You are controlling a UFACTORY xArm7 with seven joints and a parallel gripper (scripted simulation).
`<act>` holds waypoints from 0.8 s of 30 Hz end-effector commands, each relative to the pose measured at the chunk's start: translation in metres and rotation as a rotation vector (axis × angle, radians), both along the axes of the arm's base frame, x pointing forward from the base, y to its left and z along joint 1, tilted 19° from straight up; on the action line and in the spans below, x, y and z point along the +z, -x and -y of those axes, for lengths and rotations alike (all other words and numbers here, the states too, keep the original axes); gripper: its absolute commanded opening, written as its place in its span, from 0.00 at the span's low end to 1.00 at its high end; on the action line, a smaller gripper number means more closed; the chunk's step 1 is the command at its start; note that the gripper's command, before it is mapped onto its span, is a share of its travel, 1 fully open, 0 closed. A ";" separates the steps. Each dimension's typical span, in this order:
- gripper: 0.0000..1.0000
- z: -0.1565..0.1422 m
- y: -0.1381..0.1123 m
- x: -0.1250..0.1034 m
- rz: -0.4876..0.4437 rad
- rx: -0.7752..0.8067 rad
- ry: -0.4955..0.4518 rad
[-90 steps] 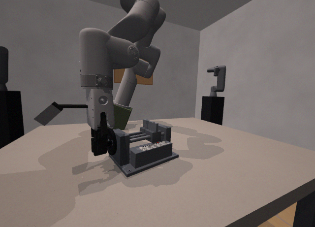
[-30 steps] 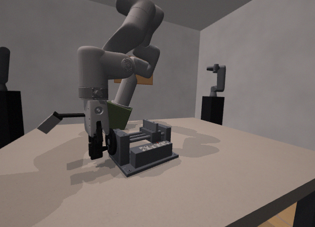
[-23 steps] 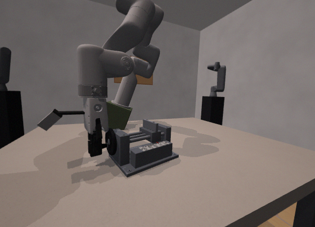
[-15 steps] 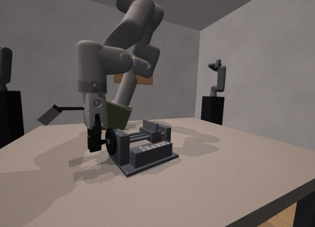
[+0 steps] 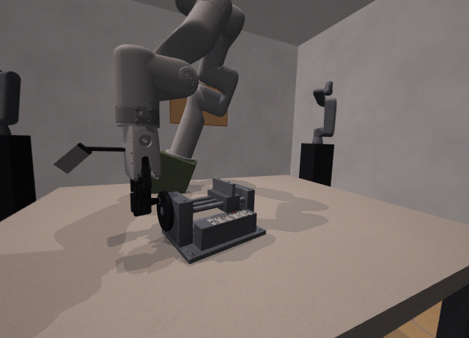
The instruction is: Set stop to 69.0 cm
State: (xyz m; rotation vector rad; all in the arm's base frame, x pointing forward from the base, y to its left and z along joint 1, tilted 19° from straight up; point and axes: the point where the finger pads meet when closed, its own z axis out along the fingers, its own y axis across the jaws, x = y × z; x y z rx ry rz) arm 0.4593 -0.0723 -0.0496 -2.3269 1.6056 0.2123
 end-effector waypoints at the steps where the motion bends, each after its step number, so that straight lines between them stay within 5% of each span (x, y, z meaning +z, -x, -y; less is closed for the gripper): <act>1: 0.06 0.001 -0.008 0.008 0.006 -0.001 0.002; 24: 0.06 -0.012 -0.040 0.009 0.006 -0.001 0.002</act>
